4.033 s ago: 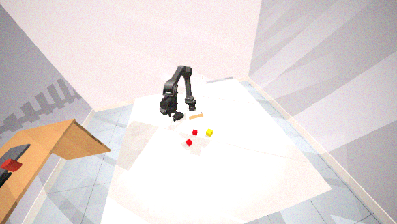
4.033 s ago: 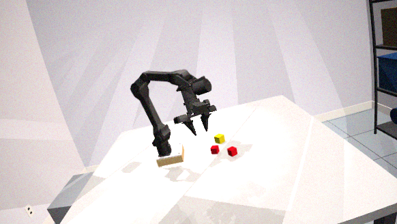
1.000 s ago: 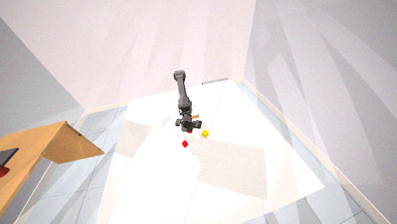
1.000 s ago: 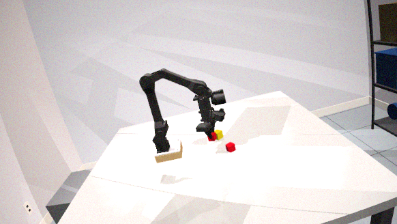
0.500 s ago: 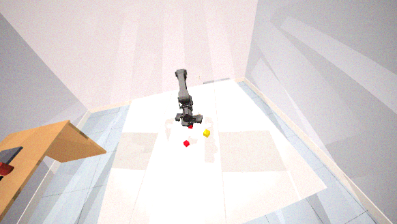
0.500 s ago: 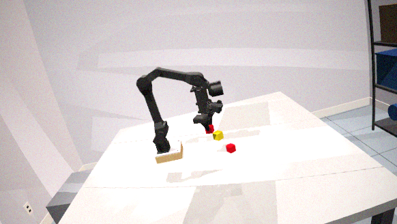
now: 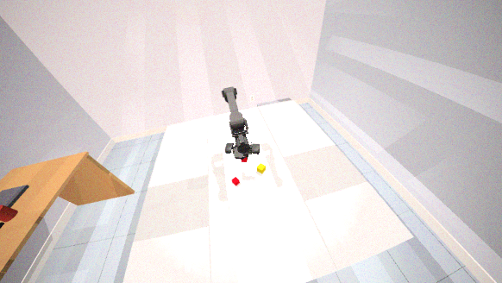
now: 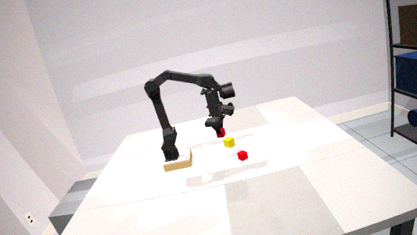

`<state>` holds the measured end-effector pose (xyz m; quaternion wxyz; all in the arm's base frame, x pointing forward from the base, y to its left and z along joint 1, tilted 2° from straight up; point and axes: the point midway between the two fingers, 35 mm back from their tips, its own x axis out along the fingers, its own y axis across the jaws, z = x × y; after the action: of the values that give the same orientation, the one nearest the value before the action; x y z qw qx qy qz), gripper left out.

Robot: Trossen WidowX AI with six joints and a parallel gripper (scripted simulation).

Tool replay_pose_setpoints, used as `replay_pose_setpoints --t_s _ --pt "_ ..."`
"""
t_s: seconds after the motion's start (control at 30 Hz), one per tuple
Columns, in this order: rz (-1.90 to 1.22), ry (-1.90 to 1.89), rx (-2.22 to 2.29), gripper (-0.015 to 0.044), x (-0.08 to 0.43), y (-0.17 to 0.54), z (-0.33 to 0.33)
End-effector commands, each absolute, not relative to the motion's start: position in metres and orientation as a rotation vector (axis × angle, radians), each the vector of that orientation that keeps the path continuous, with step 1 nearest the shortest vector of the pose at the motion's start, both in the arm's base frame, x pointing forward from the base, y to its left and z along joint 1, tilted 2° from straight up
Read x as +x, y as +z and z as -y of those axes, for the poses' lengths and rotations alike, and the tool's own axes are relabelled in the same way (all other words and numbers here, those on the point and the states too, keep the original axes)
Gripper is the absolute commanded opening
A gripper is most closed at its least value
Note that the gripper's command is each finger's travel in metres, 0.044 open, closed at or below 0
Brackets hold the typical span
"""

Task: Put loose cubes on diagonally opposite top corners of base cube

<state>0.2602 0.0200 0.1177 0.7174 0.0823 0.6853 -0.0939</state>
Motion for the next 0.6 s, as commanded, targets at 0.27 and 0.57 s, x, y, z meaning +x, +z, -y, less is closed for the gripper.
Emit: replay_pose_setpoints --t_s 0.27,0.57 --pt "-1.524 -0.125 0.103 0.0105 0.265 0.105 -0.053" --pt "-1.527 -0.055 0.035 0.0105 0.265 0.096 -0.080"
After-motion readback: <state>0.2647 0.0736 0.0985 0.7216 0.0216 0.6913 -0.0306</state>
